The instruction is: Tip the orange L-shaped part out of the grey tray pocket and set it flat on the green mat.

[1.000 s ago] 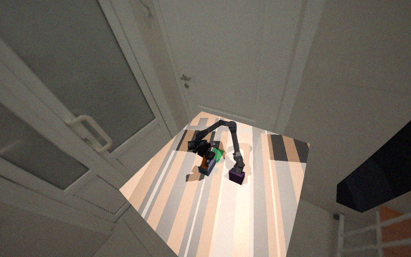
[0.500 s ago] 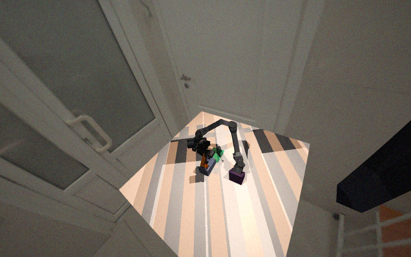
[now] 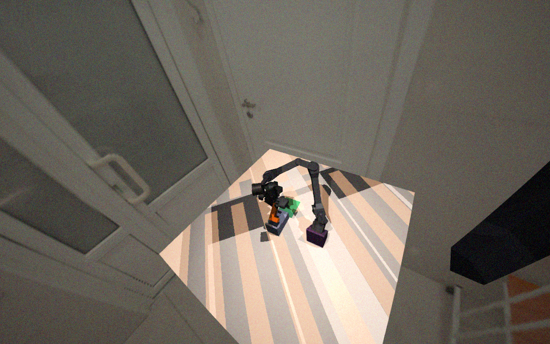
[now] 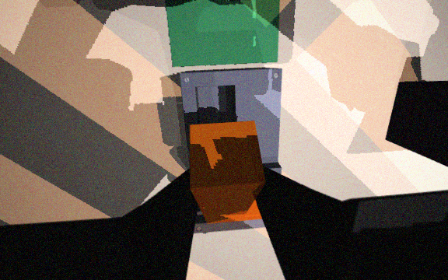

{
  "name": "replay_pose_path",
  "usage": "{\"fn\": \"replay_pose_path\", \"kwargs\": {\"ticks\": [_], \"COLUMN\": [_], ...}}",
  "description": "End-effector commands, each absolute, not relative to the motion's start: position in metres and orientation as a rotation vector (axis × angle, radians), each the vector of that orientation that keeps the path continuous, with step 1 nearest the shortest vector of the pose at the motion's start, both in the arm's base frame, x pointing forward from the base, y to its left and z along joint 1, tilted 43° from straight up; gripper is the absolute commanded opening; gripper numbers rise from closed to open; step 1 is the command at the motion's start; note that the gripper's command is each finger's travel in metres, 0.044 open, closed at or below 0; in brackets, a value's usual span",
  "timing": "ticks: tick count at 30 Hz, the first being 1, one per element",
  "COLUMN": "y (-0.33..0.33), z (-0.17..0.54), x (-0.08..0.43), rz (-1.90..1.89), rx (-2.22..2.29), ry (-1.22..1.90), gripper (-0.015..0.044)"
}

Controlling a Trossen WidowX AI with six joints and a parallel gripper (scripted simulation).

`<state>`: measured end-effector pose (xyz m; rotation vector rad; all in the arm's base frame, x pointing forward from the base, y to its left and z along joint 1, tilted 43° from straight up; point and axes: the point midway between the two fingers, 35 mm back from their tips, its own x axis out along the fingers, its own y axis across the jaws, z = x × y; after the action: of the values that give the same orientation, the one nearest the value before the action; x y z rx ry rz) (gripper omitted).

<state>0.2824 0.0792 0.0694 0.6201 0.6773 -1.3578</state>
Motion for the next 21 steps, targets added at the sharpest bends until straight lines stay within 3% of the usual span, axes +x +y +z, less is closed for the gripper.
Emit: {"fn": "replay_pose_path", "kwargs": {"ticks": [1, 21], "y": [0.061, -0.009], "z": [0.083, 0.145], "x": [0.282, 0.282], "rz": [-1.362, -1.363], "rx": [0.613, 0.61], "ry": [0.673, 0.67], "gripper": [0.0, 0.0]}}
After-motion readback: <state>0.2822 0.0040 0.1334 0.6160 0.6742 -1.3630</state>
